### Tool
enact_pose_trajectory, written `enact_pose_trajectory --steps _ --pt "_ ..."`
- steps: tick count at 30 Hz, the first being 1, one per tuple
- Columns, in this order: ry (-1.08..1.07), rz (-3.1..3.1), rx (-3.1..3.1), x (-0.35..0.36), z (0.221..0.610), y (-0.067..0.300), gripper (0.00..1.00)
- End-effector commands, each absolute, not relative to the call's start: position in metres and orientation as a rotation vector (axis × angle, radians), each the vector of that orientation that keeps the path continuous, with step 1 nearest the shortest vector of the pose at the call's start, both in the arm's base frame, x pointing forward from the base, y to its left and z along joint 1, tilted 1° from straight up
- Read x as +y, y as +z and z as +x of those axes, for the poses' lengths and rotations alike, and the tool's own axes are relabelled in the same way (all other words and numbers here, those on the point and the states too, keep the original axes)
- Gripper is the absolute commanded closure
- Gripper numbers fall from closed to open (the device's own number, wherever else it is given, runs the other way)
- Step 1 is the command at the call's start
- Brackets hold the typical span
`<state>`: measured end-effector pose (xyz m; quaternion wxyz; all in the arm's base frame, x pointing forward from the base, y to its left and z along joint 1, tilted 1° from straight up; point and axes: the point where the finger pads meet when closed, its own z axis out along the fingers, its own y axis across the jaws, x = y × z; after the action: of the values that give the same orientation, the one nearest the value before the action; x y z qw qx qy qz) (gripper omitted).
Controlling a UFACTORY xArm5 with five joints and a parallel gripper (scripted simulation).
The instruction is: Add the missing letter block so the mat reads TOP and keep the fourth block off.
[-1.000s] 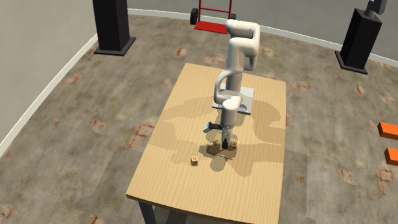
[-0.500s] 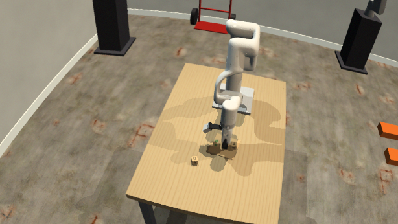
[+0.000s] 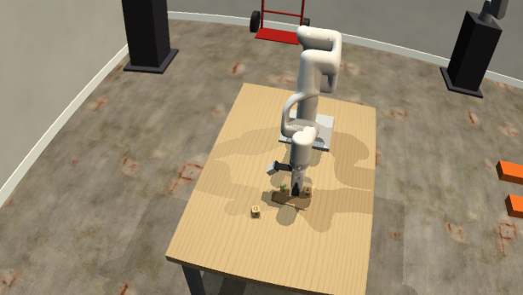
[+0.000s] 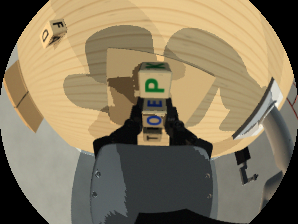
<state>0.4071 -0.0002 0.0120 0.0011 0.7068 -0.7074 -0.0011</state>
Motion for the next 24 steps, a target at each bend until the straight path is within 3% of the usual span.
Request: enact_pose_trajectory --steps 1,14,24 --pt "0.0 2.221 -2.222 -0.0002 0.4084 0.0131 0.73" --pt "0.0 2.221 -2.222 -0.0002 0.4084 0.0131 0.73" --pt "0.0 2.221 -2.222 -0.0002 0.4084 0.0131 0.57"
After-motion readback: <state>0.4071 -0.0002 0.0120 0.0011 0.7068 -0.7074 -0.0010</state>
